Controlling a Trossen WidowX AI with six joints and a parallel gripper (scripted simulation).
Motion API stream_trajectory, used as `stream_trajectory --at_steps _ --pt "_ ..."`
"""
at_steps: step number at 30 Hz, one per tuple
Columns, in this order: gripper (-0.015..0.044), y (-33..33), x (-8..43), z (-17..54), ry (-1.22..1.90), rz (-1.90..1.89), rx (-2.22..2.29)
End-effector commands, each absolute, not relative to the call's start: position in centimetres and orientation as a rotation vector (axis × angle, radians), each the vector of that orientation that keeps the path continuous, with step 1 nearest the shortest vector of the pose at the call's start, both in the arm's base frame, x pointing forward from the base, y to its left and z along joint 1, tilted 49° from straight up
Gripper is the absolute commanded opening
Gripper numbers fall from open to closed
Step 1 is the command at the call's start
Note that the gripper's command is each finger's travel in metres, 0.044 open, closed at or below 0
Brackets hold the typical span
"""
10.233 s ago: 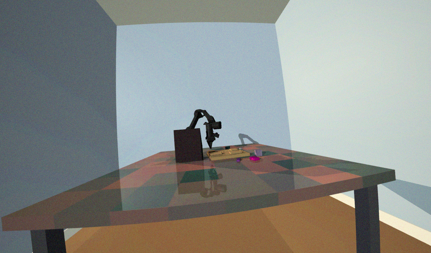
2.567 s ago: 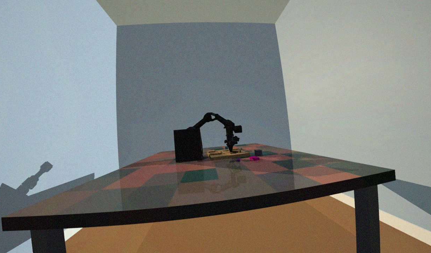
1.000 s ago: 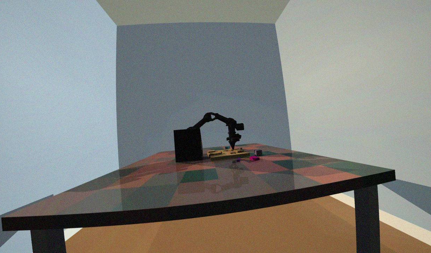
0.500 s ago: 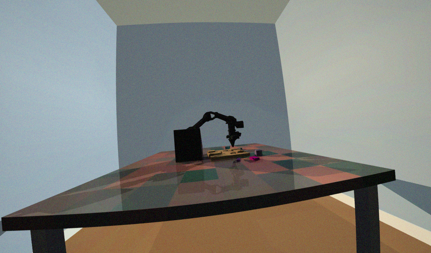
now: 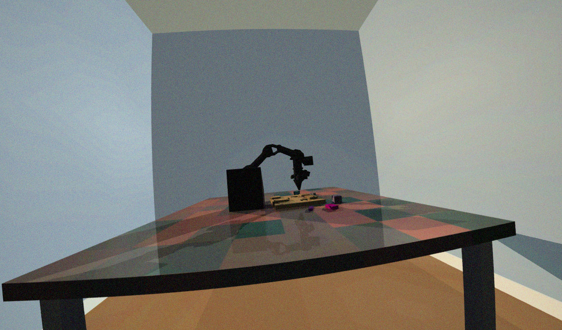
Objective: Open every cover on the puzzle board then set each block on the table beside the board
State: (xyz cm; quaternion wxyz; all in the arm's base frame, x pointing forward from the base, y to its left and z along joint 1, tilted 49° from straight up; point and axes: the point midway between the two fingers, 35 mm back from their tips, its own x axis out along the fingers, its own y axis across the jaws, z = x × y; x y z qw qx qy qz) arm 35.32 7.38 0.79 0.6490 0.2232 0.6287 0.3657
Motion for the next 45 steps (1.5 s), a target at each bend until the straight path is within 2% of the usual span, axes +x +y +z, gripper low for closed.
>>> stream_trajectory --at_steps 1,25,45 --pt "0.0000 6.8 33.4 1.3 1.416 0.837 0.489" --pt "0.0000 6.1 20.3 1.6 1.369 0.897 0.417" --pt "0.0000 9.9 19.9 -1.8 1.367 0.900 0.417"
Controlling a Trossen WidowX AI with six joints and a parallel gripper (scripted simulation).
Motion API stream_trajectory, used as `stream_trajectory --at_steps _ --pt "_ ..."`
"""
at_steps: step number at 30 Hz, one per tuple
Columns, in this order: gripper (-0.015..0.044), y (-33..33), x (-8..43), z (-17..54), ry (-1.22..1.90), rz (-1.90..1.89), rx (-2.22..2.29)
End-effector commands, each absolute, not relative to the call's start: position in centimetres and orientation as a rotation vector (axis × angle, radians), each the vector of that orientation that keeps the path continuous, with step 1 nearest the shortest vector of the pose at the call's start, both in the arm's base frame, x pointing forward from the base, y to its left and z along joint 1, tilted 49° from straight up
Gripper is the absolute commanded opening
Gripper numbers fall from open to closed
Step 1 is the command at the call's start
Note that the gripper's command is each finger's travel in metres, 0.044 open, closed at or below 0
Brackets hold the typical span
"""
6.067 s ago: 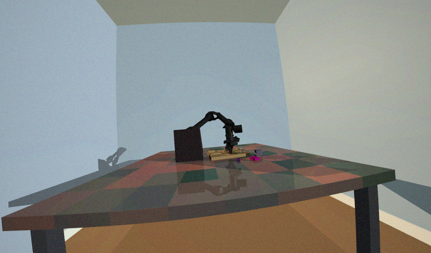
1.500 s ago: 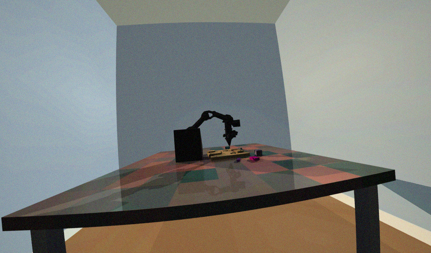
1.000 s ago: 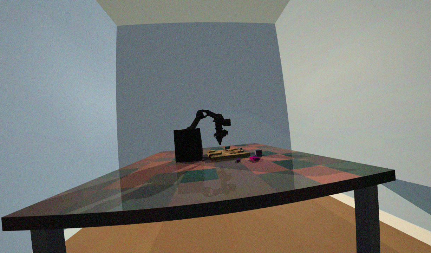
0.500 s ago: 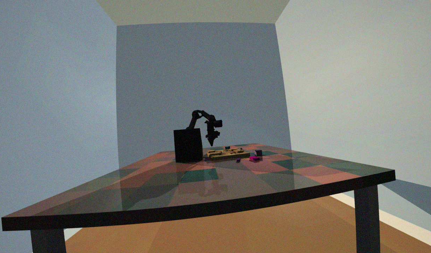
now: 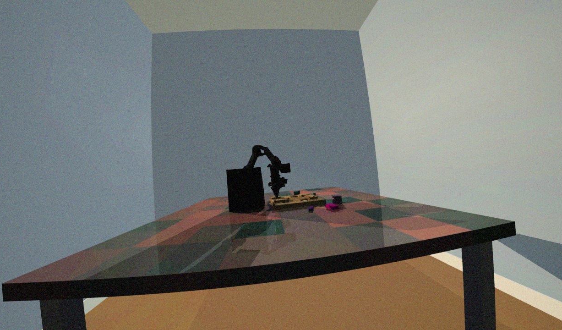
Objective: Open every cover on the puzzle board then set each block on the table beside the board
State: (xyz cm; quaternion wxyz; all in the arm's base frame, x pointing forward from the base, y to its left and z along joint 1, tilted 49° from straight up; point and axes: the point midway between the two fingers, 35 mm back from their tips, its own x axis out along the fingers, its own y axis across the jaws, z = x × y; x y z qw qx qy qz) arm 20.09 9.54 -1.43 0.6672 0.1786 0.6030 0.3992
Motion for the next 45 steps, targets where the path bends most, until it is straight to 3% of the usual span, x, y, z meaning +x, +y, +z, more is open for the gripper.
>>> stream_trajectory --at_steps 1,45 --pt "0.0000 9.9 19.9 -1.8 1.367 0.900 0.417" --pt "0.0000 11.1 19.9 -2.4 1.367 0.900 0.417"
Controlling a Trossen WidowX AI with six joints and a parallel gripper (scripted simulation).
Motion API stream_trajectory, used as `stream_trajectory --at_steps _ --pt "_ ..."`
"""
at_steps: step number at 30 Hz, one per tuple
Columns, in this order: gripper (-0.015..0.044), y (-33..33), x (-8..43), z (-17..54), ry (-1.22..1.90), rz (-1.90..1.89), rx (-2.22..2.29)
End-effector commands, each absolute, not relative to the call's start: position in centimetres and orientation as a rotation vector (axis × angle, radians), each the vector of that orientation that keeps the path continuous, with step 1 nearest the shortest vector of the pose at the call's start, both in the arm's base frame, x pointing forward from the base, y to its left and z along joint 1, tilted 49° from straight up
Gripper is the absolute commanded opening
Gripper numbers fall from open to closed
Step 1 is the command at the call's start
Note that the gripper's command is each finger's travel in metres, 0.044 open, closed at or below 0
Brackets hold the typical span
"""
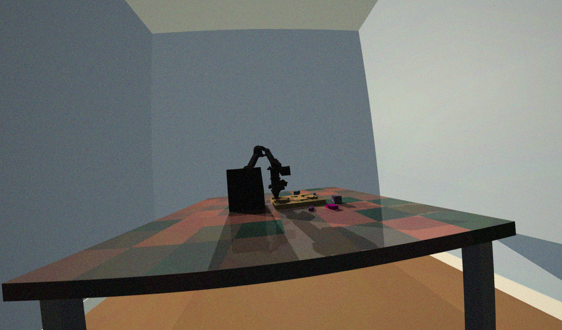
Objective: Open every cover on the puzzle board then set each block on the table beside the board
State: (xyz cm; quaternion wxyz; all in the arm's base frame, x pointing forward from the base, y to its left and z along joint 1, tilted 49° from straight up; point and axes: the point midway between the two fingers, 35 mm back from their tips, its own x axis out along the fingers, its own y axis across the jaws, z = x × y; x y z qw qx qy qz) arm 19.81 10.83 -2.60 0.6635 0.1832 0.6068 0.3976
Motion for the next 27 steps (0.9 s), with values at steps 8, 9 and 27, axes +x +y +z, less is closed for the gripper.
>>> stream_trajectory --at_steps 8,9,27 --pt "0.0000 11.71 19.91 -2.01 1.370 0.896 0.423" --pt "0.0000 11.71 19.90 -2.01 1.370 0.896 0.423" --pt "0.0000 11.71 19.90 -2.01 1.370 0.896 0.423"
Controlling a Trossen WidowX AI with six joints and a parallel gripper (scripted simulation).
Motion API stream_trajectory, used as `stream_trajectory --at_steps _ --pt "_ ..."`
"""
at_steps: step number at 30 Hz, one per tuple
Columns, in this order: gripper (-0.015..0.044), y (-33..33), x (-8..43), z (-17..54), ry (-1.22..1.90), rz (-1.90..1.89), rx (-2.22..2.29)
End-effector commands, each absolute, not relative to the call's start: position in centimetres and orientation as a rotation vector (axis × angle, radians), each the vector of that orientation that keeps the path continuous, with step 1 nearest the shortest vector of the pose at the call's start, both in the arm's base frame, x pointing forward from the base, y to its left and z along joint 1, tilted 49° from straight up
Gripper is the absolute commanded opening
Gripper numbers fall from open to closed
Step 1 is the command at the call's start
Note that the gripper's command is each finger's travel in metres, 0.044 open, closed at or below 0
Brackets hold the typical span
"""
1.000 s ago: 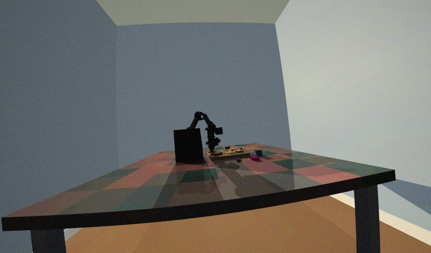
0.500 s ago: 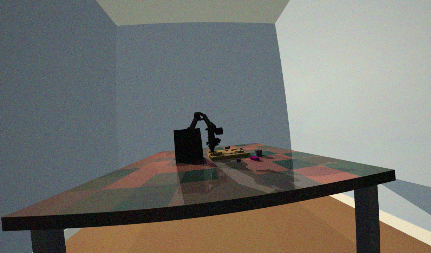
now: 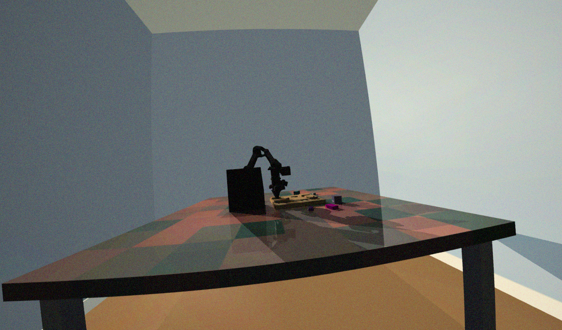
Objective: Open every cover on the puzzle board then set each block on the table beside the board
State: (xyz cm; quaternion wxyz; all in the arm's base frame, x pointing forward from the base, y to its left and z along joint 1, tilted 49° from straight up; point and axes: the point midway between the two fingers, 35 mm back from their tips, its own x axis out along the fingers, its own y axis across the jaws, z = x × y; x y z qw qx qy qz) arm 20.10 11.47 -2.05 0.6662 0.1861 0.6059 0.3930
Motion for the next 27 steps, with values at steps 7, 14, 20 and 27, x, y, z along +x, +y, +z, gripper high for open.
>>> stream_trajectory --at_steps 7,14,20,27 --pt "0.0000 11.71 19.90 -2.01 1.370 0.896 0.423" --pt "0.0000 11.71 19.90 -2.01 1.370 0.896 0.423" --pt "0.0000 11.71 19.90 -2.01 1.370 0.896 0.423" --pt "0.0000 11.26 20.14 -1.87 1.369 0.889 0.421"
